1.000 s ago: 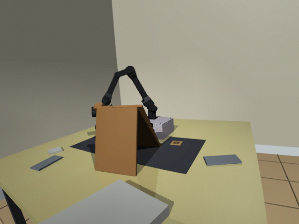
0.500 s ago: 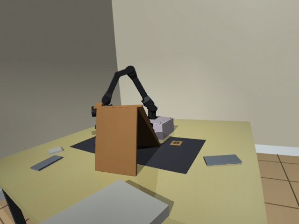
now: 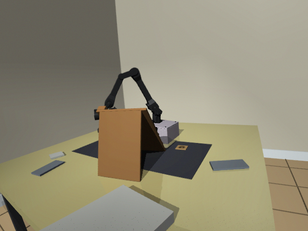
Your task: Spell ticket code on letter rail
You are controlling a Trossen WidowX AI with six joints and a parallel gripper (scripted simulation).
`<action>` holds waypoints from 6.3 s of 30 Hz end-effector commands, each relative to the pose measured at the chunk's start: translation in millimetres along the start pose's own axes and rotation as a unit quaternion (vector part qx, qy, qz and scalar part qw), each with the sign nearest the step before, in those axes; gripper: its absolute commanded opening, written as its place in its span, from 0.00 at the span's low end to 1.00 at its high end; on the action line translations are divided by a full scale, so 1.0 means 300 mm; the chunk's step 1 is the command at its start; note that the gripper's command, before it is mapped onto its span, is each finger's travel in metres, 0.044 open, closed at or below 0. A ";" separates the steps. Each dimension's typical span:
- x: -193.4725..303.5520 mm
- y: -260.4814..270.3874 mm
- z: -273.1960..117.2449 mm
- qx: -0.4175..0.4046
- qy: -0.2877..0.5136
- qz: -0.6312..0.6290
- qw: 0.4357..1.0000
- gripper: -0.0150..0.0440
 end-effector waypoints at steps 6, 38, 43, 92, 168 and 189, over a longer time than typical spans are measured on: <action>-0.001 -0.004 -0.013 0.004 0.001 0.001 1.000 0.25; -0.003 -0.010 -0.033 0.004 0.001 0.001 1.000 0.25; -0.003 -0.011 -0.036 0.004 0.001 0.001 1.000 0.25; -0.289 -0.033 -0.287 0.179 -0.047 0.132 0.974 0.25; -0.903 0.615 -0.755 0.216 -0.426 0.239 0.845 0.25; -0.955 0.969 -0.654 0.132 -0.432 0.211 0.867 0.25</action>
Point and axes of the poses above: the point midway between the two fingers, 35 mm back from their tips, its own z axis out along the fingers, its own y axis across the jaws, x = y × z, the point moved 7 cm from there along -z, back along the fingers, and after that the axes turned 3 degrees about -z, right-handed, at the moved point
